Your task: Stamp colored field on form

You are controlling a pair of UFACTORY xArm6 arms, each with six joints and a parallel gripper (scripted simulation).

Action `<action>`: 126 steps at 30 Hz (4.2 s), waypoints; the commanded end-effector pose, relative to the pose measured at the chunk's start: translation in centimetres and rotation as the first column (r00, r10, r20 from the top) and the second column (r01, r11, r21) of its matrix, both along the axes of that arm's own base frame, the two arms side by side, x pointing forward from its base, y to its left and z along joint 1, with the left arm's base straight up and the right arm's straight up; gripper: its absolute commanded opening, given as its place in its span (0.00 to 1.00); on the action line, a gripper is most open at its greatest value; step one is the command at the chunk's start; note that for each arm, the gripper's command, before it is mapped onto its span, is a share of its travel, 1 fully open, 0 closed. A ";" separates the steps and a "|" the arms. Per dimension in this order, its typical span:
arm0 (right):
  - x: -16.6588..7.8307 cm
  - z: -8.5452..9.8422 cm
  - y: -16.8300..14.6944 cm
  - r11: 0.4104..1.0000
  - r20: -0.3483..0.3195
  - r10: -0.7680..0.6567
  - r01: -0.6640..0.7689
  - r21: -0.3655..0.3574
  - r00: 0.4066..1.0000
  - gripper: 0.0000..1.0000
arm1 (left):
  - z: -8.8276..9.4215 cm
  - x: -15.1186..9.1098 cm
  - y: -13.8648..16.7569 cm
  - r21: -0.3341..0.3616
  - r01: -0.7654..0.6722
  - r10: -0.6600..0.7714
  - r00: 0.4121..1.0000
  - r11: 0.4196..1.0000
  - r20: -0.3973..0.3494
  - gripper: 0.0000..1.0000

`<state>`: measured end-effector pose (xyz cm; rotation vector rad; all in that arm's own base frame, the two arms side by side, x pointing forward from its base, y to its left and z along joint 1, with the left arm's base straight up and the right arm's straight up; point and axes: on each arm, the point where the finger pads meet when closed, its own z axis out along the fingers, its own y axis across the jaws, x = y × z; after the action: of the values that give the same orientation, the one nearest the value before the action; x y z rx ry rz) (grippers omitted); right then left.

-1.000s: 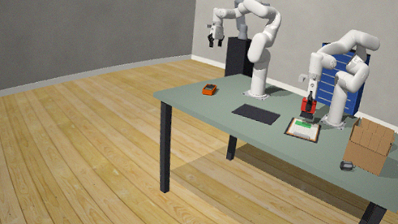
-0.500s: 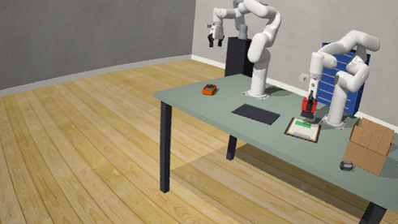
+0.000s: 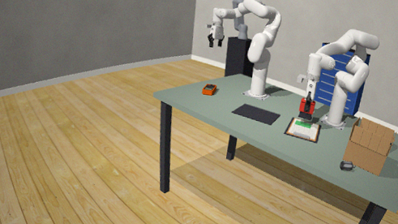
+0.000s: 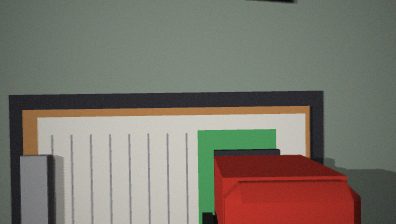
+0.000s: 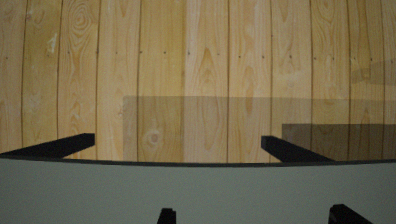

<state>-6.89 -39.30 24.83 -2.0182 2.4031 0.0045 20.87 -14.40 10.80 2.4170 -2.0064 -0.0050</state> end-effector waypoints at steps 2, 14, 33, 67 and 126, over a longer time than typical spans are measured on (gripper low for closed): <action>0.0 0.2 -0.1 1.000 -0.001 0.000 0.000 -0.004 1.000 1.00 | -0.2 0.1 -0.1 -0.002 0.000 0.000 1.000 1.000 0.003 0.30; 0.0 0.2 -0.1 1.000 -0.001 0.000 0.000 -0.004 1.000 1.00 | -2.3 0.1 -0.1 -0.002 0.000 0.000 1.000 1.000 0.003 0.30; 0.0 0.2 -0.1 1.000 -0.001 0.000 0.000 -0.004 1.000 1.00 | -3.9 0.1 -0.2 -0.002 0.000 0.000 1.000 1.000 0.003 0.30; 0.0 0.2 -0.1 1.000 -0.001 0.000 0.000 -0.004 1.000 1.00 | -6.5 0.1 -0.2 -0.002 0.000 0.000 1.000 1.000 0.003 0.30; 0.0 0.2 -0.1 1.000 -0.001 0.000 0.000 -0.004 1.000 1.00 | -0.1 0.2 -0.2 -0.002 0.000 0.000 1.000 1.000 0.003 0.30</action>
<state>-6.89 -39.30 24.83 -2.0182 2.4031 0.0045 20.95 -14.50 8.30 2.4168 -2.0065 -0.0079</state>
